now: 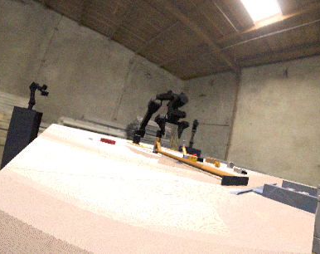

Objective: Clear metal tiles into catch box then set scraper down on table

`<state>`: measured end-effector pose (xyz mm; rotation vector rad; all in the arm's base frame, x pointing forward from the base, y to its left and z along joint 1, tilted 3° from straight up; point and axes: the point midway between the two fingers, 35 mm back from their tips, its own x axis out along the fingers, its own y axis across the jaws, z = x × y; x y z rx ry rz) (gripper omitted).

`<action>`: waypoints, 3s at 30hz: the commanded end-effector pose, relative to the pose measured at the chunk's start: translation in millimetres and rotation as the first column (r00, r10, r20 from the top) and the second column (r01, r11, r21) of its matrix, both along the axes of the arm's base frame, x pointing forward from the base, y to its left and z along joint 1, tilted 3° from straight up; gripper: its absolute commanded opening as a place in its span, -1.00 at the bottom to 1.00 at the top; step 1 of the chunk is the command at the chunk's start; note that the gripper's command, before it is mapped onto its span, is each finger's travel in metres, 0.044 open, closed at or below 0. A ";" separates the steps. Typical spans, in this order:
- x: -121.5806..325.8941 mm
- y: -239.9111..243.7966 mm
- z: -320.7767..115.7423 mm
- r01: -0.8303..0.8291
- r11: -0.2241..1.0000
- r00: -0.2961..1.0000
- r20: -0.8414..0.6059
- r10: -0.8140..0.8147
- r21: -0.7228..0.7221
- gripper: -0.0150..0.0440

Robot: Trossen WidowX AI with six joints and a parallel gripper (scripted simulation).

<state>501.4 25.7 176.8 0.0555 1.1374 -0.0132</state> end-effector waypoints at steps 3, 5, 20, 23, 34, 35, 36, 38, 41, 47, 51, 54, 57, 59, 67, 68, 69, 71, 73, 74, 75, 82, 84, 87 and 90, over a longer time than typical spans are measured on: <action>-14.8 0.7 15.8 -0.006 1.000 1.000 0.029 0.006 -0.005 1.00; -19.3 1.1 19.5 -0.007 1.000 0.999 0.036 0.008 -0.006 1.00; -55.0 3.1 42.2 -0.021 1.000 0.996 0.085 0.021 -0.009 1.00; -62.5 3.4 45.8 -0.023 1.000 0.995 0.095 0.024 -0.010 1.00; -90.8 4.2 56.1 -0.032 0.999 0.991 0.131 0.034 -0.012 1.00; -93.4 4.3 56.9 -0.033 0.999 0.990 0.134 0.035 -0.012 1.00; -96.0 4.3 57.5 -0.034 0.999 0.990 0.137 0.035 -0.013 1.00; -101.2 4.4 58.8 -0.036 0.999 0.989 0.144 0.037 -0.013 1.00; -109.1 4.4 60.4 -0.038 0.999 0.987 0.154 0.040 -0.014 1.00; -124.9 4.5 62.6 -0.043 0.999 0.984 0.173 0.045 -0.015 1.00; -135.4 4.5 63.3 -0.046 0.999 0.981 0.186 0.048 -0.016 1.00; -143.3 4.4 63.4 -0.049 0.999 0.979 0.195 0.051 -0.017 1.00; -151.1 4.3 63.3 -0.051 0.999 0.977 0.205 0.054 -0.018 1.00; -156.3 4.2 63.0 -0.052 0.998 0.976 0.211 0.055 -0.018 1.00; -176.7 3.9 60.3 -0.059 0.998 0.970 0.237 0.062 -0.021 1.00; -179.2 4.0 59.8 -0.059 0.998 0.969 0.240 0.063 -0.021 1.00; -181.7 4.0 59.3 -0.060 0.998 0.968 0.243 0.063 -0.021 1.00; -186.6 4.0 58.1 -0.062 0.998 0.966 0.250 0.065 -0.022 1.00; -191.5 4.0 56.8 -0.063 0.998 0.964 0.256 0.067 -0.022 1.00; -193.9 4.0 56.1 -0.064 0.998 0.963 0.259 0.068 -0.022 1.00; -196.3 4.0 55.4 -0.065 0.998 0.963 0.262 0.068 -0.023 1.00; -211.8 3.7 49.3 -0.070 0.997 0.956 0.285 0.074 -0.024 1.00; -214.5 3.6 48.1 -0.071 0.997 0.954 0.289 0.075 -0.025 1.00; -214.7 3.6 46.1 -0.071 0.997 0.954 0.289 0.075 -0.025 1.00; -213.9 3.6 38.1 -0.071 0.997 0.954 0.289 0.075 -0.025 1.00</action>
